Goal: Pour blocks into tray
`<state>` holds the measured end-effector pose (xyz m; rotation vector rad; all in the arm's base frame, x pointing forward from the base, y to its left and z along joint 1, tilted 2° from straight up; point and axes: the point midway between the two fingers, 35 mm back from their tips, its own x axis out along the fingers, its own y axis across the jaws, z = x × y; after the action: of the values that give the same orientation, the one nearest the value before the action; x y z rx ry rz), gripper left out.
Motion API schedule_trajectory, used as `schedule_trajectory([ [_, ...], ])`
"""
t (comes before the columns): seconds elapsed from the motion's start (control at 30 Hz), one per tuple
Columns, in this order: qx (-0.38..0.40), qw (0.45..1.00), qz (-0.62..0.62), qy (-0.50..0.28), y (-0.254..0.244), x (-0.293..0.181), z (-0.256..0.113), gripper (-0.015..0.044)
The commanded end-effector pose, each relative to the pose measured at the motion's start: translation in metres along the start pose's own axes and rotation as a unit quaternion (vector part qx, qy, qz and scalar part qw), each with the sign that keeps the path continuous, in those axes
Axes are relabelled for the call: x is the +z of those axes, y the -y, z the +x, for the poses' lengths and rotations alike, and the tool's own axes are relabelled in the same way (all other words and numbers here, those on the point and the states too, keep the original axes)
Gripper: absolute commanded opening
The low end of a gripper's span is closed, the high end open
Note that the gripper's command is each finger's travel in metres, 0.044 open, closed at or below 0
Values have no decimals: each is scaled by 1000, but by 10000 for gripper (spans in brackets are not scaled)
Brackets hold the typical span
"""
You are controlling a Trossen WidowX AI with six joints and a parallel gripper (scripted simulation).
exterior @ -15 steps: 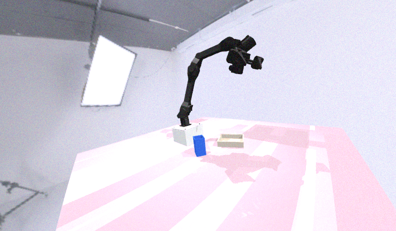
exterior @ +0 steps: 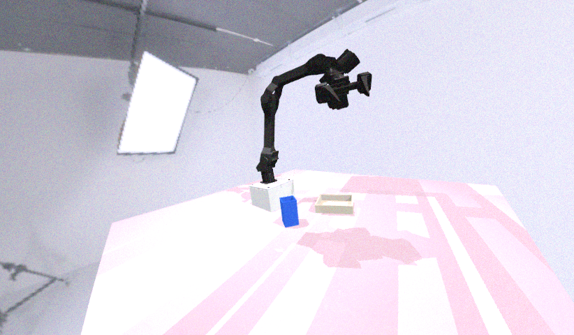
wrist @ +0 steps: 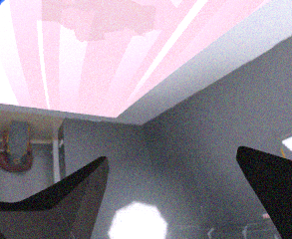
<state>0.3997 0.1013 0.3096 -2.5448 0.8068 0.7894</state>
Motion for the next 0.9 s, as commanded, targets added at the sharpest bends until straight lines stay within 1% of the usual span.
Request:
schedule_trajectory([
  [0.0,5,996,93,10,-20,4,5,440],
  [0.2,9,974,225,18,-49,8,9,440],
  [0.43,16,927,374,26,-82,18,14,440],
  [0.63,22,869,494,31,-110,30,18,440],
  [0.87,30,781,623,34,-142,49,23,440],
])
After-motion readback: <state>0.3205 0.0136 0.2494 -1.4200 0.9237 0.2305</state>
